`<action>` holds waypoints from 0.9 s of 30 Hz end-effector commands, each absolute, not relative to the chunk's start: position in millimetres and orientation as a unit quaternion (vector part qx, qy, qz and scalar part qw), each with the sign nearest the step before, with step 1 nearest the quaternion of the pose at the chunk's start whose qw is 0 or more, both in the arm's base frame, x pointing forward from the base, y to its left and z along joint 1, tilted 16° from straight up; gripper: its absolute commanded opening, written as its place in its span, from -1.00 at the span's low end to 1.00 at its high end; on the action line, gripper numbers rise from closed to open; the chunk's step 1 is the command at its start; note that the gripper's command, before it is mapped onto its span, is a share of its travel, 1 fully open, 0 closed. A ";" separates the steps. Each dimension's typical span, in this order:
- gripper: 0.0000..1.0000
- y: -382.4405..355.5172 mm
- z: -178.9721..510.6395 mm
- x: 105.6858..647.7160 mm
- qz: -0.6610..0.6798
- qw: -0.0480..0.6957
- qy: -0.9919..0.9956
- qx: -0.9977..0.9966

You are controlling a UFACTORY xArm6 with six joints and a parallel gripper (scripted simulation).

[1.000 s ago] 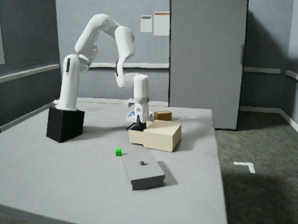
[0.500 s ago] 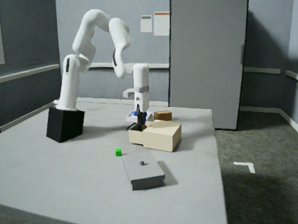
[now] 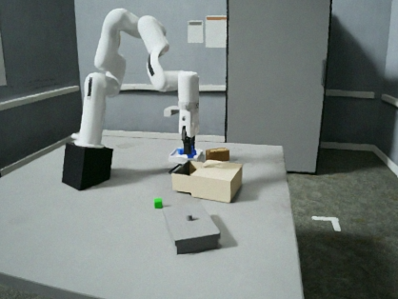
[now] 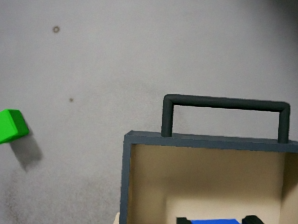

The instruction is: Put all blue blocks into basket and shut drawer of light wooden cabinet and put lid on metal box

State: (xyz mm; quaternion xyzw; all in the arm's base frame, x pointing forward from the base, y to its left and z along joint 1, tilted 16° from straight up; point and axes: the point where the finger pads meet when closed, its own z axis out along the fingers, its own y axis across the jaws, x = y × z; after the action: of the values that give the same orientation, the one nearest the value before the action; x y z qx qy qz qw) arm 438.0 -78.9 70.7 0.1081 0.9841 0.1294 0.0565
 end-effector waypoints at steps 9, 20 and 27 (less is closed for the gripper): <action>-1.00 -82.5 84.8 437.5 0.129 0.059 0.984 0.108; -1.00 -52.1 91.1 439.2 0.127 0.052 0.981 0.136; -1.00 21.5 105.9 434.3 0.123 0.040 0.970 0.204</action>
State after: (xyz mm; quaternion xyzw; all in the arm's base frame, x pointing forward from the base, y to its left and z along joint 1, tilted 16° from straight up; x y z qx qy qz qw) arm 436.1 -25.3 94.1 0.1572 0.9773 0.1348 0.0459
